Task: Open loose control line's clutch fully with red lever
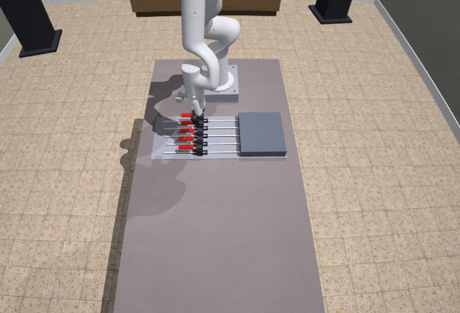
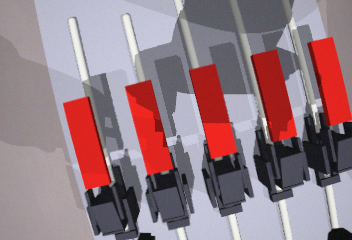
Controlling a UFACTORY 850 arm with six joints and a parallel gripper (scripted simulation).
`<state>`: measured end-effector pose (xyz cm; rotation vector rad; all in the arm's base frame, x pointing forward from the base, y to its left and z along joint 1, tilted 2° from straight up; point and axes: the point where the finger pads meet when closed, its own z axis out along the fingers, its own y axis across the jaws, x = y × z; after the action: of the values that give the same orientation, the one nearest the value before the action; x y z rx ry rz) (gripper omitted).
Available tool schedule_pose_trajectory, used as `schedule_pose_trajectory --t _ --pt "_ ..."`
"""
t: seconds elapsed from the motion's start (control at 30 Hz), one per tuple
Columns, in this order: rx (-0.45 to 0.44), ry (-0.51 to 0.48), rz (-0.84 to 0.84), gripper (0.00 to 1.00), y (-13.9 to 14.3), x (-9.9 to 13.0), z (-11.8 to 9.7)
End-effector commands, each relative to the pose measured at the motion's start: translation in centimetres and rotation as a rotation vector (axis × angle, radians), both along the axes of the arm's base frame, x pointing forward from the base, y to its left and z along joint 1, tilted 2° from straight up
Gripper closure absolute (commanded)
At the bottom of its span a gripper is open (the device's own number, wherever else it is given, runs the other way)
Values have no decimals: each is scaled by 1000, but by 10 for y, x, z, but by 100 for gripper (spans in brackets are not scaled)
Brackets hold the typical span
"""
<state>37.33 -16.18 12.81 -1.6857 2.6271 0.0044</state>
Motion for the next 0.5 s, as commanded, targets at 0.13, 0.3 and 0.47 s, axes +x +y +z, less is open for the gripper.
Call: schedule_pose_trajectory --t 0.13,0.3,0.47 --pt "-14 -6 152 0 85 -62 -57" --pt "-30 -2 218 0 113 -102 -74" --pt "-42 2 256 0 124 -125 -82"
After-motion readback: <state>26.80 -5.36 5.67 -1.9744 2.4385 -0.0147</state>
